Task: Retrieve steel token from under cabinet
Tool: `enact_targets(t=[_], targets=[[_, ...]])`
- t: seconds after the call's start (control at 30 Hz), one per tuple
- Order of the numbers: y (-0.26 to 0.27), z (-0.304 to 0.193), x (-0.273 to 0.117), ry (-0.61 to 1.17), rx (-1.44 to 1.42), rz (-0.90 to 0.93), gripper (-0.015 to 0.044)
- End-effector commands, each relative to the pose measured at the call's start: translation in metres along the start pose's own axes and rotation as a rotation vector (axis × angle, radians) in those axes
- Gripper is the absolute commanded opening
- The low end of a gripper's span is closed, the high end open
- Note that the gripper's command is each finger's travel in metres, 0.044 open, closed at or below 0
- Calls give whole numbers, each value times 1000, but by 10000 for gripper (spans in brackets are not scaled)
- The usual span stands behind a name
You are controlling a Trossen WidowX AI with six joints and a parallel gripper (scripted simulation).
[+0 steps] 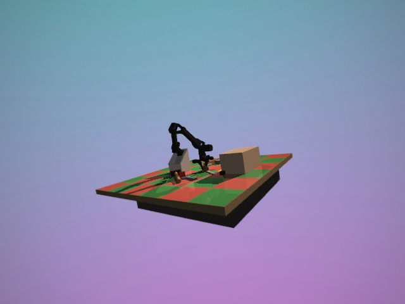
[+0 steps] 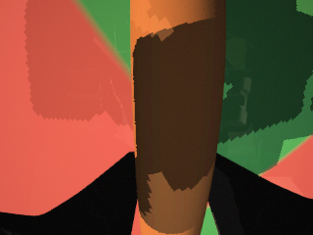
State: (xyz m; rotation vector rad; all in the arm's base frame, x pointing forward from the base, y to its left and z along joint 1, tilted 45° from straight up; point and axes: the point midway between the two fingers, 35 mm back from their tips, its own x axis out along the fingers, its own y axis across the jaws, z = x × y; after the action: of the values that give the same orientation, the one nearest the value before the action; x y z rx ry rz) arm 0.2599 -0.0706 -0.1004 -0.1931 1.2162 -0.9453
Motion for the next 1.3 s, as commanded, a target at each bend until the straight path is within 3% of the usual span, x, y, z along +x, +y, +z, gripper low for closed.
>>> enact_targets(t=[0.0, 1.27], targets=[[6, -1, -2, -7, 0, 7, 0], [36, -27, -3, -6, 0, 10, 0]])
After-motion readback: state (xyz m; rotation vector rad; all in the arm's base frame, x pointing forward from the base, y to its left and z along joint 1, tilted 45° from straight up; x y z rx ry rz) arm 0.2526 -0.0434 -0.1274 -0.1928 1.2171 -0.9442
